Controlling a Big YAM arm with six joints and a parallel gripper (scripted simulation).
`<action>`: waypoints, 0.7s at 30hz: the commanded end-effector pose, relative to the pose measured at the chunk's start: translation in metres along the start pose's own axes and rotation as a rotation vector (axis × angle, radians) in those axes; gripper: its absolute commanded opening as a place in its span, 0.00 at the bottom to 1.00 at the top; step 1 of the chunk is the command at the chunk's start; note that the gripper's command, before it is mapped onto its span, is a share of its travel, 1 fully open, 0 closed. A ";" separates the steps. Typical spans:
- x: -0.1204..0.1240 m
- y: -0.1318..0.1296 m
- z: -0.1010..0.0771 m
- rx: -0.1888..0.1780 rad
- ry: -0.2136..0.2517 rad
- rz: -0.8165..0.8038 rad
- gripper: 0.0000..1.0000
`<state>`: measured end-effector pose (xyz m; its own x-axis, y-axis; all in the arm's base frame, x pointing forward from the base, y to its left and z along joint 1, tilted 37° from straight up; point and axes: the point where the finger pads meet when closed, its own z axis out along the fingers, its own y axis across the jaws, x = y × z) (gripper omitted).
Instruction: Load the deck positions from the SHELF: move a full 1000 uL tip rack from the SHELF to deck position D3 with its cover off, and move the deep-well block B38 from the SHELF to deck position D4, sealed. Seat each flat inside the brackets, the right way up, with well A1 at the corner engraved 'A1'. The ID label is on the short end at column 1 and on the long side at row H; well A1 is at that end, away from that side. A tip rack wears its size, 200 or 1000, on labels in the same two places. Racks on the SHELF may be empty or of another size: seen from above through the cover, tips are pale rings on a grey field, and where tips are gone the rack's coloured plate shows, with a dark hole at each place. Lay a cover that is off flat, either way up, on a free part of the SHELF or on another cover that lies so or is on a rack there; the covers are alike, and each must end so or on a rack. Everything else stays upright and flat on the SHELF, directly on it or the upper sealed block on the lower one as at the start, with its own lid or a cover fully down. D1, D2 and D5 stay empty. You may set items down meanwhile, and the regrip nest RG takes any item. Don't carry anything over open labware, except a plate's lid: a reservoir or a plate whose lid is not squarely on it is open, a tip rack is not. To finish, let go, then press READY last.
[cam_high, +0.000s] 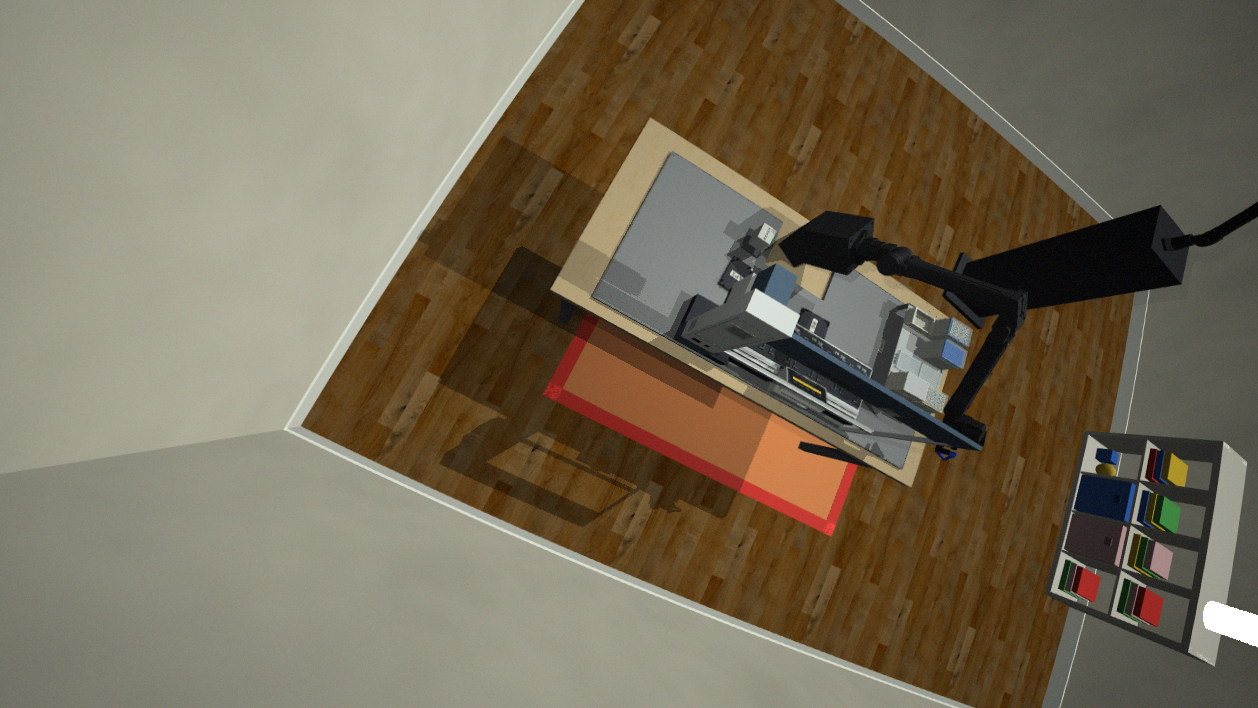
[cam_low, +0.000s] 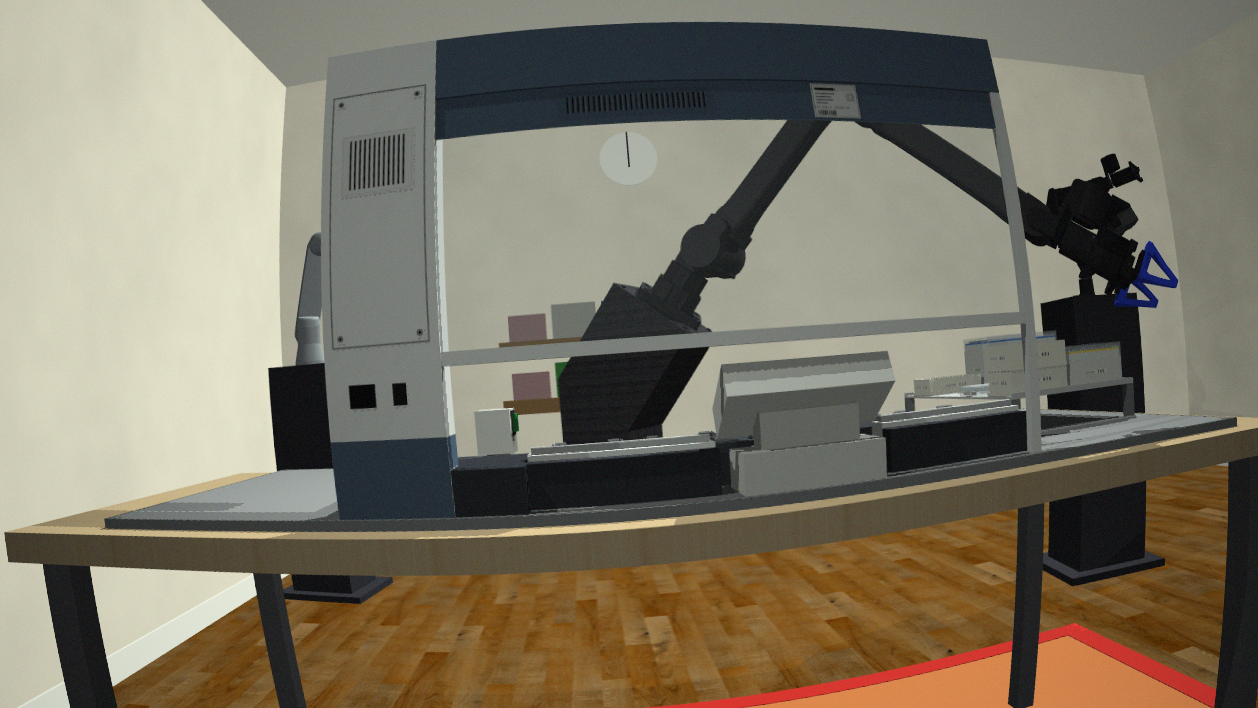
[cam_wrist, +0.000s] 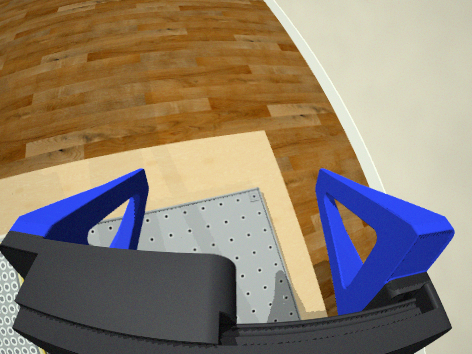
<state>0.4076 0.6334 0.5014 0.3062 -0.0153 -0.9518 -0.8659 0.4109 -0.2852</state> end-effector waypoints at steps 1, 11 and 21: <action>-0.027 0.002 -0.013 0.007 -0.020 0.057 1.00; -0.004 -0.001 -0.060 0.065 0.103 0.207 1.00; 0.016 -0.010 -0.098 0.123 0.204 0.326 1.00</action>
<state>0.3827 0.5629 0.4605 -0.0227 -0.0804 -0.9965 -0.8633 0.5043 -0.0210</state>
